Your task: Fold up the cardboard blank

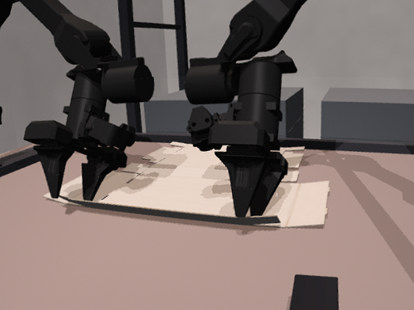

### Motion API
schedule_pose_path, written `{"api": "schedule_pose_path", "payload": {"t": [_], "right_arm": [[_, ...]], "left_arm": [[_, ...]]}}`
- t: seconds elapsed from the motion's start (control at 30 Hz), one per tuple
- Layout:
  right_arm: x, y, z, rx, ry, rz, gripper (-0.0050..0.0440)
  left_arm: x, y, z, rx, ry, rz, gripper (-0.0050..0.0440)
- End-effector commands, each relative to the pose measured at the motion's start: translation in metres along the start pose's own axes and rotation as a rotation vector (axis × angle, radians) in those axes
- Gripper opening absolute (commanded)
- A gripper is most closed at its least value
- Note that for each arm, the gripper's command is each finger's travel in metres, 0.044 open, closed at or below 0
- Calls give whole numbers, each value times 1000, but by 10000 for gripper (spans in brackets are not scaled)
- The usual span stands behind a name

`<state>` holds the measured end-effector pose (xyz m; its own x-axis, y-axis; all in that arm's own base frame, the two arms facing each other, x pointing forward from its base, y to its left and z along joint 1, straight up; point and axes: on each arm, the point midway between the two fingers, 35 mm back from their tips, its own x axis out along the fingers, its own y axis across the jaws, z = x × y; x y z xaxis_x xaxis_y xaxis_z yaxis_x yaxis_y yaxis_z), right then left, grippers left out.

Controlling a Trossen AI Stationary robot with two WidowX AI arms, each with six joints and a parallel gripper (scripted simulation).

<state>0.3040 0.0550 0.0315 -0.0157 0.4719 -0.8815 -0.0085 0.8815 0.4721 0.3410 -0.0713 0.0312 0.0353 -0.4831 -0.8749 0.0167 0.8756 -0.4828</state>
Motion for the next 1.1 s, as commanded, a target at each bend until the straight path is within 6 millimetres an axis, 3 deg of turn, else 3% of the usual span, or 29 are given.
{"api": "schedule_pose_path", "payload": {"t": [0.0,0.4,0.43,0.47,0.53,0.7,0.87,1.07], "right_arm": [[-11,-1,2,0,-12,-19,362],[-43,18,5,-1,-13,-19,362],[-43,18,5,-1,-13,-19,338],[-43,18,5,-1,-13,-19,314],[-43,18,5,-1,-13,-19,314],[-43,18,5,-1,-13,-18,203],[-43,18,5,-1,-13,-18,203],[-43,18,5,-1,-13,-18,203]], "left_arm": [[-11,4,3,1,-11,24,358],[-48,-4,0,1,-10,25,358],[-31,3,-4,-17,14,28,382],[-30,3,-4,-24,25,45,398],[-30,3,-4,-24,25,45,398],[-17,0,-1,-95,148,323,398],[-10,-9,10,-114,167,631,398],[-11,-19,14,-104,157,840,398]]}}
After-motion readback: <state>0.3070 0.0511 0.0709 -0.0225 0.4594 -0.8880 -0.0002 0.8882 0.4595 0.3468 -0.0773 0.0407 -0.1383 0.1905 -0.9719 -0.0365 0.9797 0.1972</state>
